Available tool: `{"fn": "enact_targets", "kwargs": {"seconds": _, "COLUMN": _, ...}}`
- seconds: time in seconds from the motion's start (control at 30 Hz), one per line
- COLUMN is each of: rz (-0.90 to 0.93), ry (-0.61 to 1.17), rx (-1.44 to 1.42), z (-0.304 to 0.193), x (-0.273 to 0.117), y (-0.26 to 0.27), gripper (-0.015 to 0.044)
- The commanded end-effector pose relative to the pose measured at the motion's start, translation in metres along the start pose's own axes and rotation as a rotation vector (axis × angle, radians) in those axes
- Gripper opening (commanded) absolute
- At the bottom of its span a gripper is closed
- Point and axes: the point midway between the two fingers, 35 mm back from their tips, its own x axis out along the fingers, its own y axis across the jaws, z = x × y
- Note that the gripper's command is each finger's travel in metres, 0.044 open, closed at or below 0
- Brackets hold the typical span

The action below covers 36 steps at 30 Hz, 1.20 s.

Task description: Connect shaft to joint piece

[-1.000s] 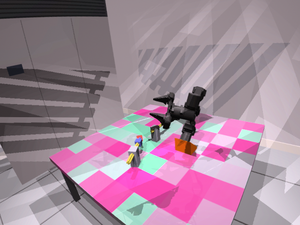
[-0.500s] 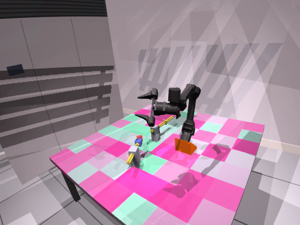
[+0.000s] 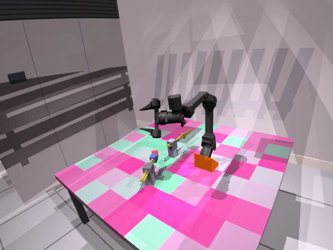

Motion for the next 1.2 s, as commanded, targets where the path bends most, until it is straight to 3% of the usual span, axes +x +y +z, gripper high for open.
{"fn": "enact_targets", "kwargs": {"seconds": 0.0, "rz": -0.044, "ry": -0.022, "rx": -0.073, "z": 0.011, "x": 0.017, "y": 0.001, "gripper": 0.044}}
{"fn": "enact_targets", "kwargs": {"seconds": 0.63, "rz": -0.404, "ry": -0.123, "rx": -0.577, "z": 0.094, "x": 0.096, "y": -0.013, "gripper": 0.044}}
{"fn": "enact_targets", "kwargs": {"seconds": 1.17, "rz": -0.814, "ry": -0.068, "rx": -0.932, "z": 0.189, "x": 0.129, "y": -0.026, "gripper": 0.044}}
